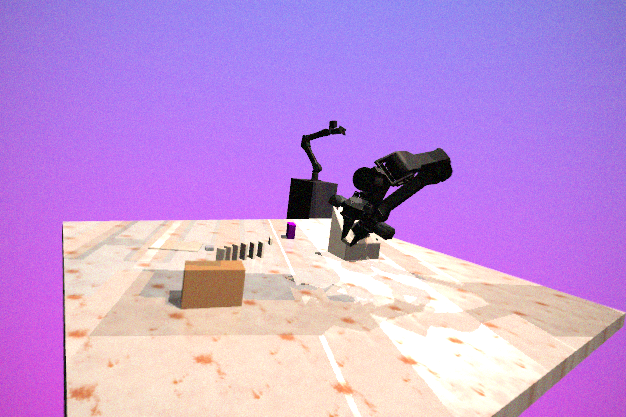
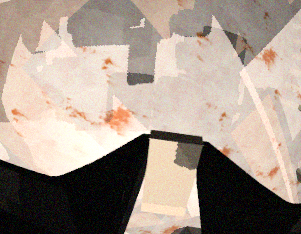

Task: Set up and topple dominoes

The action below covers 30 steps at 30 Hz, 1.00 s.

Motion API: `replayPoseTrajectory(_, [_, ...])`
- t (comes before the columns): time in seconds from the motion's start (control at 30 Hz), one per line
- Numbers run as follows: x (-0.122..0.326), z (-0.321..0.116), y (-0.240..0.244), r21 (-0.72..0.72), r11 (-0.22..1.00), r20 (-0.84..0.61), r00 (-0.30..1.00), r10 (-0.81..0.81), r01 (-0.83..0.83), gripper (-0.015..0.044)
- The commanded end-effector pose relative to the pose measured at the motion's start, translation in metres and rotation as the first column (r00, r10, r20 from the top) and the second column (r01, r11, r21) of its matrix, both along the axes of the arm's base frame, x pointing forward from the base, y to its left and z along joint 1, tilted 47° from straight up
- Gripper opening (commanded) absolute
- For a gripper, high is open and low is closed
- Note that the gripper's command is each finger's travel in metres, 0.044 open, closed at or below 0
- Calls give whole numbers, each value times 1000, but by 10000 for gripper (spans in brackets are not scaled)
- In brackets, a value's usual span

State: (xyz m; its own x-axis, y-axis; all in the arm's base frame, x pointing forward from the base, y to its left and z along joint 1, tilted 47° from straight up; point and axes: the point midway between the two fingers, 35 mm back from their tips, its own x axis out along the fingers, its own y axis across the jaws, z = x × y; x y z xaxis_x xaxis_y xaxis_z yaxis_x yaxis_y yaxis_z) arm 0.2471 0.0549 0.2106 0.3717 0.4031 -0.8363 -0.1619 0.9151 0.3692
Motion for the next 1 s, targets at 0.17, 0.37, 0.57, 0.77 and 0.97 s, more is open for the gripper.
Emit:
replayPoseTrajectory(0.17, [9, -8, 5, -117, 992, 158, 987, -35, 54, 107])
replayPoseTrajectory(0.37, [15, -9, 9, -157, 981, 279, 958, -64, 111, 107])
replayPoseTrajectory(0.57, [20, -7, 15, -158, 971, 402, 910, -102, 179, 107])
replayPoseTrajectory(0.77, [22, -1, 20, -121, 961, 518, 842, -153, 250, 107])
replayPoseTrajectory(0.97, [20, 6, 25, -46, 948, 617, 756, -221, 314, 107])
